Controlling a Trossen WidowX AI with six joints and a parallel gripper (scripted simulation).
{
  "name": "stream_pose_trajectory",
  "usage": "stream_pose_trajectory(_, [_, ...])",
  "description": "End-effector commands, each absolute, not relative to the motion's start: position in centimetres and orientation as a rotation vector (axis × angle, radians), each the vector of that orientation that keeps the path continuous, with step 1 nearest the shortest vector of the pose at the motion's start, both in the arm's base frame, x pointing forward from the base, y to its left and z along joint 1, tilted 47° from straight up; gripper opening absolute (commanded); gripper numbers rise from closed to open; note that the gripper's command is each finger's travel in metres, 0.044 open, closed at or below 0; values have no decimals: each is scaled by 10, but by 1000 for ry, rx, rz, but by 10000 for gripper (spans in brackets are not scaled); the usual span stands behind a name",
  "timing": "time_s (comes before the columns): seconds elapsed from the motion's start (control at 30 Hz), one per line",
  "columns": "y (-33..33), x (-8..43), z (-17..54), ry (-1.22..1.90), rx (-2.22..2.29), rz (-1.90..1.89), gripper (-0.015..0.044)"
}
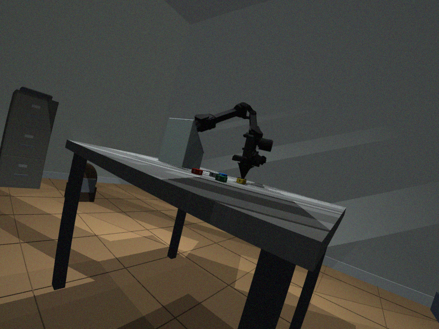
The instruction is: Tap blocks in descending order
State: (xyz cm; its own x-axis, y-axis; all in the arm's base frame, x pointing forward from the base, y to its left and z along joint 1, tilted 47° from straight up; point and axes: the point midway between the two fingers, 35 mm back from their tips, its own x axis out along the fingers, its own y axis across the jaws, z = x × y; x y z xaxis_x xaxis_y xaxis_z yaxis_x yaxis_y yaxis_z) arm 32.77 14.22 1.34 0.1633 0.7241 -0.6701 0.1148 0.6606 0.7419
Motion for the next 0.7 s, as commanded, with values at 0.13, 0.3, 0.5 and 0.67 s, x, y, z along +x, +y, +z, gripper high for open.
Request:
stream_pose_trajectory(0.13, [146,326,8,1370,777,496,20])
stream_pose_trajectory(0.3, [126,322,27,1369,776,495,20])
stream_pose_trajectory(0.5, [119,322,32,1371,777,490,20])
stream_pose_trajectory(0.67, [81,314,67,1379,782,474,20])
